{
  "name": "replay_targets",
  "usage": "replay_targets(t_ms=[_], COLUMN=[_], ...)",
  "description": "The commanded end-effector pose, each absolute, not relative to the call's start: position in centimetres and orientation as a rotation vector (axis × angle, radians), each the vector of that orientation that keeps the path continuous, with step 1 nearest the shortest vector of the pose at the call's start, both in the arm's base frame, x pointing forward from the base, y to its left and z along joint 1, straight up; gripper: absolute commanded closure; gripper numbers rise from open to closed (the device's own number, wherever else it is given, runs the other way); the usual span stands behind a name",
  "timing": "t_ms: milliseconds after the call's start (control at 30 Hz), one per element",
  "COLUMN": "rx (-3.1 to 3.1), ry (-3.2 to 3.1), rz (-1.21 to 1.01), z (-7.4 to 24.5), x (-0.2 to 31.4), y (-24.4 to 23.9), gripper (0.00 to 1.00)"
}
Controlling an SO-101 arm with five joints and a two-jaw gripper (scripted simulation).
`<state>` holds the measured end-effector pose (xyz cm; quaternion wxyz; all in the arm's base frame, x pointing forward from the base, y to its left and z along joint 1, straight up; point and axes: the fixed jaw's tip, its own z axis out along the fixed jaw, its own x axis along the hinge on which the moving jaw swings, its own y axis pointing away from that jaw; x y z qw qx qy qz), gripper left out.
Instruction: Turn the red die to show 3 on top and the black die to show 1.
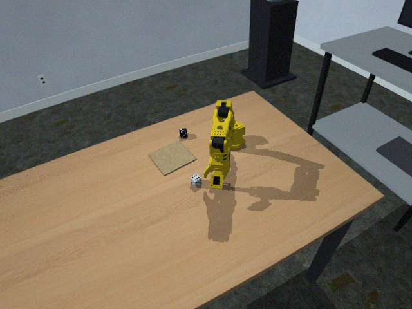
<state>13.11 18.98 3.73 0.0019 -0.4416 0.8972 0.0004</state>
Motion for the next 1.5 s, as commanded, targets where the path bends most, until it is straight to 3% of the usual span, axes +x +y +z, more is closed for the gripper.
replay_targets(t_ms=[0, 933, 1467], rx=[-1.369, -1.369, -1.369], ry=[2.786, 2.786, 2.786], rz=[0.03, 0.03, 0.029], z=[3.6, 2.2, 2.2], x=[13.2, 13.2, 13.5], y=[19.5, 19.4, 19.1], gripper=[0.65, 0.65, 0.73])
